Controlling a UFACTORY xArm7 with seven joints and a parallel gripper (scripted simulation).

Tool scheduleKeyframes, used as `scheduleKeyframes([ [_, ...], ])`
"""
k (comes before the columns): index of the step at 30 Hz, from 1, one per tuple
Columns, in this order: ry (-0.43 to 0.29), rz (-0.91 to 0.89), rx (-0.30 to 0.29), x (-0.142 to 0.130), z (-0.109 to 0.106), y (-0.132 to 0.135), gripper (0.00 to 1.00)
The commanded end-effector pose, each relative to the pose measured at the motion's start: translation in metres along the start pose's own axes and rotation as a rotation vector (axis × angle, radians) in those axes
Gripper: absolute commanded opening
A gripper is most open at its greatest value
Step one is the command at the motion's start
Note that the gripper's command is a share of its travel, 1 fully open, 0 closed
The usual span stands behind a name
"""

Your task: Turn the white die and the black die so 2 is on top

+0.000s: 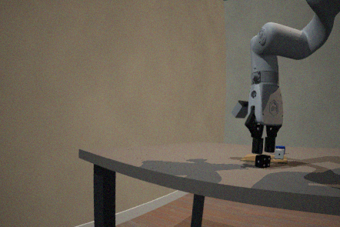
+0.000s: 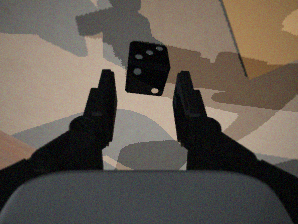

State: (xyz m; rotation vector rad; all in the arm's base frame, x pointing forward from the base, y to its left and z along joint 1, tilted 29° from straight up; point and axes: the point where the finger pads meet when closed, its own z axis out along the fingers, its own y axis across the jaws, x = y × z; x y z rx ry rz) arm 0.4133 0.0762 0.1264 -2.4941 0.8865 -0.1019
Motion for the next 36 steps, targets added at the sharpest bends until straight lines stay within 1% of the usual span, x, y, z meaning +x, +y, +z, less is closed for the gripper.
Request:
scheduleKeyframes([
  [1,0.003,0.001,0.002,0.001,-0.001,0.0,0.47],
  [20,0.003,0.001,0.002,0.001,0.001,0.0,0.47],
  [36,0.003,0.001,0.002,0.001,0.028,0.0,0.47],
])
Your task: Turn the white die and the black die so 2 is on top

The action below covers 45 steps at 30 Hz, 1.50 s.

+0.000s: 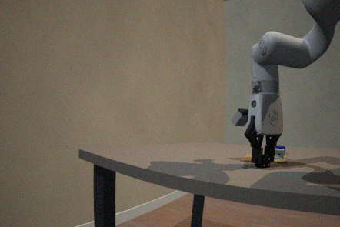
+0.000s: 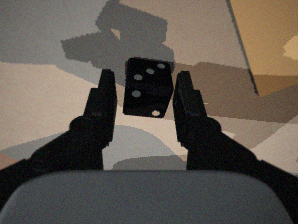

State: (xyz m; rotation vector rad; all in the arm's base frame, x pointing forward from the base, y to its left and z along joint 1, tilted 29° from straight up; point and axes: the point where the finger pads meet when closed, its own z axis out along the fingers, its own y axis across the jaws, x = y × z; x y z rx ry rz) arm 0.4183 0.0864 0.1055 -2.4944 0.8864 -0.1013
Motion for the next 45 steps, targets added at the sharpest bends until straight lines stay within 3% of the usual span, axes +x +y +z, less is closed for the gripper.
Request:
scheduleKeyframes([
  [1,0.003,0.001,0.002,0.0015,0.0037,-0.0005,0.47],
  [44,0.003,0.001,0.002,0.0015,0.0092,-0.0005,0.47],
  [45,0.003,0.001,0.002,0.0015,0.0092,-0.0005,0.27],
])
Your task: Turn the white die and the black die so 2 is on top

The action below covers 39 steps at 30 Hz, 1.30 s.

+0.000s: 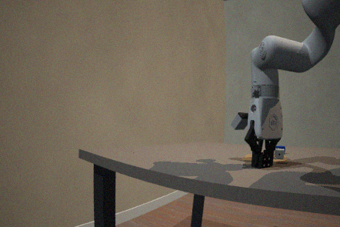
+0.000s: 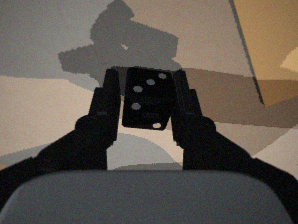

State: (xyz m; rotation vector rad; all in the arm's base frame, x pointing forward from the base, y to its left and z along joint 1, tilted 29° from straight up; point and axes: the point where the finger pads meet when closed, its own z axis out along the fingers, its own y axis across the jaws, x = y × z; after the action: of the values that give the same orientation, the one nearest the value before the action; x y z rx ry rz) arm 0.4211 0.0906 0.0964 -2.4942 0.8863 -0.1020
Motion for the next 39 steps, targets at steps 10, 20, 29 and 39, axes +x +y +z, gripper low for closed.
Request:
scheduleKeyframes([
  [10,0.003,0.001,0.002,0.001,-0.0012,-0.0004,0.27],
  [20,0.003,0.001,0.002,0.001,-0.0012,-0.0004,0.27],
  [29,0.003,0.001,0.002,0.001,-0.0012,-0.0004,0.27],
  [39,0.003,0.001,0.002,0.001,-0.0108,-0.0004,0.27],
])
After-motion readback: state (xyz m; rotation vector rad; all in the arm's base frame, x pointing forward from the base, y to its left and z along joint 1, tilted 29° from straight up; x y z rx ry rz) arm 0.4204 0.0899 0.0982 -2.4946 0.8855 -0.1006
